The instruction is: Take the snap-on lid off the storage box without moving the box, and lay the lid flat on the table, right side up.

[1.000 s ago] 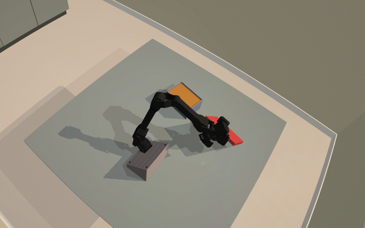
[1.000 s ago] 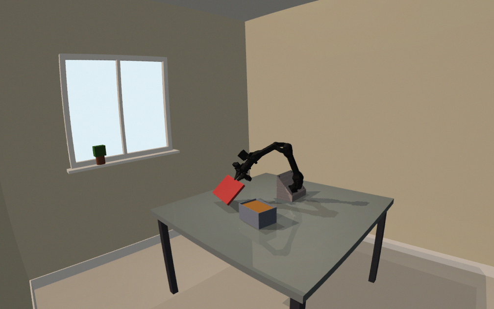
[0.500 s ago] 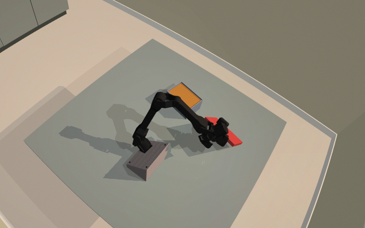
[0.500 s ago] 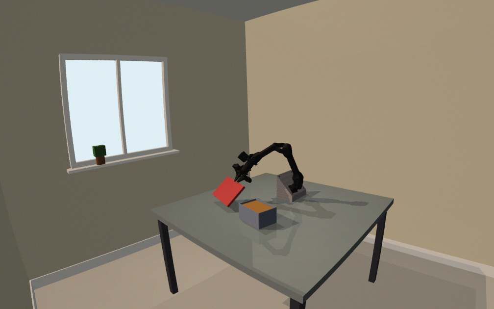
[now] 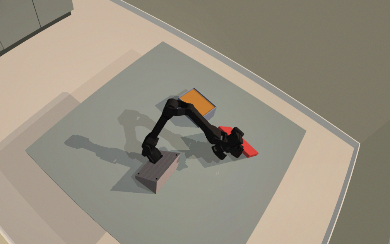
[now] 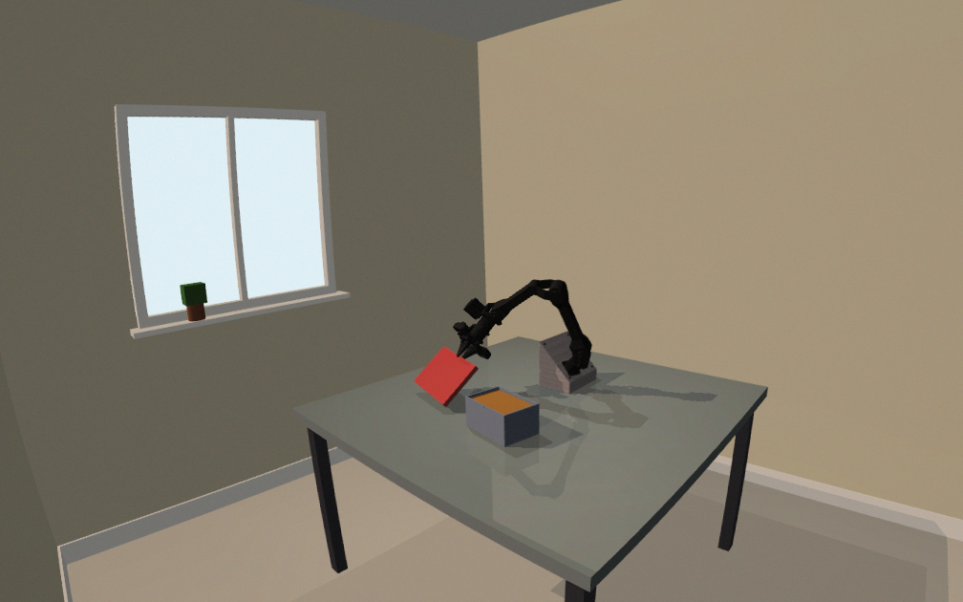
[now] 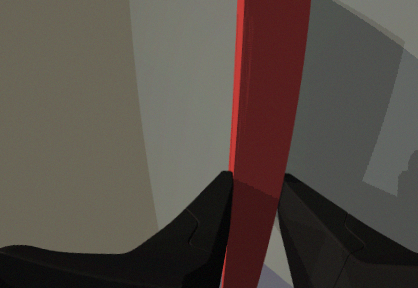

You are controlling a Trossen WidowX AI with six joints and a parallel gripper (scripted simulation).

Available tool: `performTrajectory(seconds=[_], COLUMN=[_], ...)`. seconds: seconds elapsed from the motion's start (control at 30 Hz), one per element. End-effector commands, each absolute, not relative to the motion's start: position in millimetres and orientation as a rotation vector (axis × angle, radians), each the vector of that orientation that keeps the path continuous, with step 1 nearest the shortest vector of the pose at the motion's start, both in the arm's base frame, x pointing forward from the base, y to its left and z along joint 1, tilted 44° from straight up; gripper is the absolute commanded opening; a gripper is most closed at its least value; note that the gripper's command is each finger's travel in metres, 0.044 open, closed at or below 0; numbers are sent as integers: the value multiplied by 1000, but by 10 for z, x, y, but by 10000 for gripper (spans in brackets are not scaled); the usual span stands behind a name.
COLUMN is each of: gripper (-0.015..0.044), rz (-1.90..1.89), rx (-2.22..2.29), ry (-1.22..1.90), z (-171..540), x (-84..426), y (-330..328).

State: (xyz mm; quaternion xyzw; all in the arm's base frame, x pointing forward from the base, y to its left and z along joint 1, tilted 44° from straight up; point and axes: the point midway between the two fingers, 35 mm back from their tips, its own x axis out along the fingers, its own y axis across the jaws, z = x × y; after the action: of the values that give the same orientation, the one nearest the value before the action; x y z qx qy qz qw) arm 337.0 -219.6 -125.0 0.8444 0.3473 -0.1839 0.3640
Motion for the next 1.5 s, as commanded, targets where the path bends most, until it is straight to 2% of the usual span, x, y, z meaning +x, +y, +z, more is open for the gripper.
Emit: performTrajectory(seconds=[0.0, 1.47], gripper=[0, 0], rz=[-473, -472], rx=[2177, 2178], ry=[890, 890], z=[-1270, -1528], x=[3364, 3328], y=[-2178, -1938])
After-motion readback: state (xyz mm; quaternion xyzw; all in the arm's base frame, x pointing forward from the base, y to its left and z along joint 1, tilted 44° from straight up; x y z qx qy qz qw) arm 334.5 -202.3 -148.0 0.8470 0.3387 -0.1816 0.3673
